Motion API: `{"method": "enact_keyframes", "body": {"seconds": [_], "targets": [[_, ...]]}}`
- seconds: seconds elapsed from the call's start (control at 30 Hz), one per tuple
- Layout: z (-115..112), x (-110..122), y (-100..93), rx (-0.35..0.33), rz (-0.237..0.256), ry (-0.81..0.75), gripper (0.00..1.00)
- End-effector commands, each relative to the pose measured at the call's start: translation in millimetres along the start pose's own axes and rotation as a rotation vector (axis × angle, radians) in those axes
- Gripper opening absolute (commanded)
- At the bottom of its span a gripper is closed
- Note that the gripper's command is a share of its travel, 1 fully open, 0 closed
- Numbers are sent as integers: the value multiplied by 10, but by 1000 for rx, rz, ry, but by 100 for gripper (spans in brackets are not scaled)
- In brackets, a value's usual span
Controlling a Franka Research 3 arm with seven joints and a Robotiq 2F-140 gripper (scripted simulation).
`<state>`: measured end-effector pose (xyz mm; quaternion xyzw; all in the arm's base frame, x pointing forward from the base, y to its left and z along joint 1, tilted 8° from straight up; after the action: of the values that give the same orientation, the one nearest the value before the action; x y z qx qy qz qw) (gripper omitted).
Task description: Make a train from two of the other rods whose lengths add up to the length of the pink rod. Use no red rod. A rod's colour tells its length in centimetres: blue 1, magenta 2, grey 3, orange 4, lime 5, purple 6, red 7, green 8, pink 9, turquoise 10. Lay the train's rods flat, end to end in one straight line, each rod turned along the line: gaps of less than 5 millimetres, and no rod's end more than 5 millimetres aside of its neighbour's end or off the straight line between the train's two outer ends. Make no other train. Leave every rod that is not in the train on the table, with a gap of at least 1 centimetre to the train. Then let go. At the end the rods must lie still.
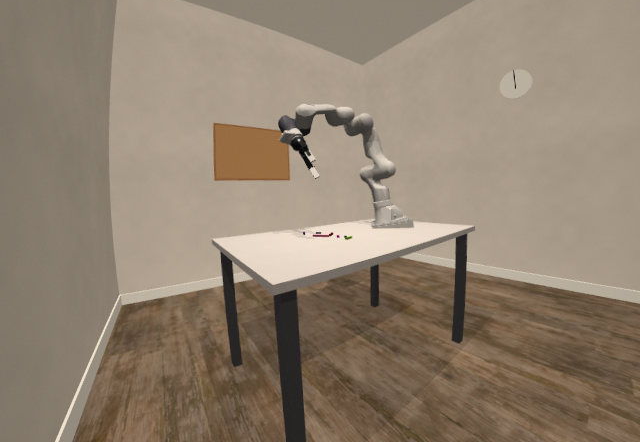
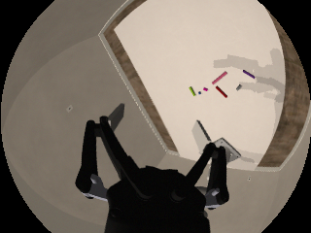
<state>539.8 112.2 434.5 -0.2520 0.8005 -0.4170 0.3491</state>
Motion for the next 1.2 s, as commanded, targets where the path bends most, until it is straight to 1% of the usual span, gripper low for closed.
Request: {"method": "enact_keyframes", "body": {"seconds": [0.0,0.53,0.57,1.17], "targets": [[7,34,5,8,-28,52,100],[7,34,5,8,-28,52,100],[113,144,-247,117,-115,113,100],[113,144,-247,117,-115,113,100]]}}
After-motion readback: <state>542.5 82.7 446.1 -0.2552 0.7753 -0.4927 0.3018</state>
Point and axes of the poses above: the point where the finger pads meet when closed, its own y axis out along the fingers, its own x axis across the jaws, z = x × y, the point moved 8 cm from there along -y, back along the fingers, and after that the axes turned 12 degrees about y, right-handed, at the moved point
